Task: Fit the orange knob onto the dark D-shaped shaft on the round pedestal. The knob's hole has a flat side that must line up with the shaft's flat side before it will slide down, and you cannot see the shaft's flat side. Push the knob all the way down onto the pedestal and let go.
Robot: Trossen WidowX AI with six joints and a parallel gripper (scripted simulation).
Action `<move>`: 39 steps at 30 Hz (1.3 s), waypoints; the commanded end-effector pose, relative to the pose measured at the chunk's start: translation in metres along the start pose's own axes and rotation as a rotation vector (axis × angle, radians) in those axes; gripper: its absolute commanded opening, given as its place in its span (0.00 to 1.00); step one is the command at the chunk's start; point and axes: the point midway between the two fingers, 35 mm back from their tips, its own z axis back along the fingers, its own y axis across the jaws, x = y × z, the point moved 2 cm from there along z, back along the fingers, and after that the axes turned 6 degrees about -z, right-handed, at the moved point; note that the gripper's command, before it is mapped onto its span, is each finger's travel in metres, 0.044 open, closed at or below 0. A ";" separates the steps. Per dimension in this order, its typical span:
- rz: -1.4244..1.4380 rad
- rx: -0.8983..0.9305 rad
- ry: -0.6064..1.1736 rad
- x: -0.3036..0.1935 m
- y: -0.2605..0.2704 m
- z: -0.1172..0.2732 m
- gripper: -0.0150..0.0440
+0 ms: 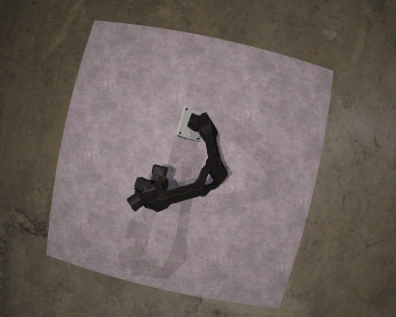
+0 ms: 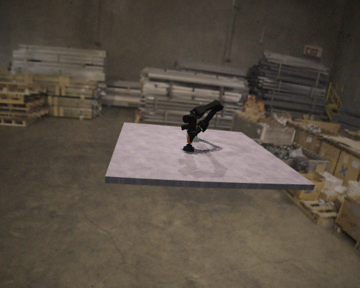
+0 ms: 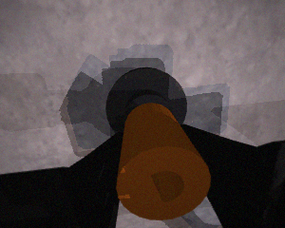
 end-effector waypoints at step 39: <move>-0.055 0.003 0.003 0.001 0.000 0.004 0.25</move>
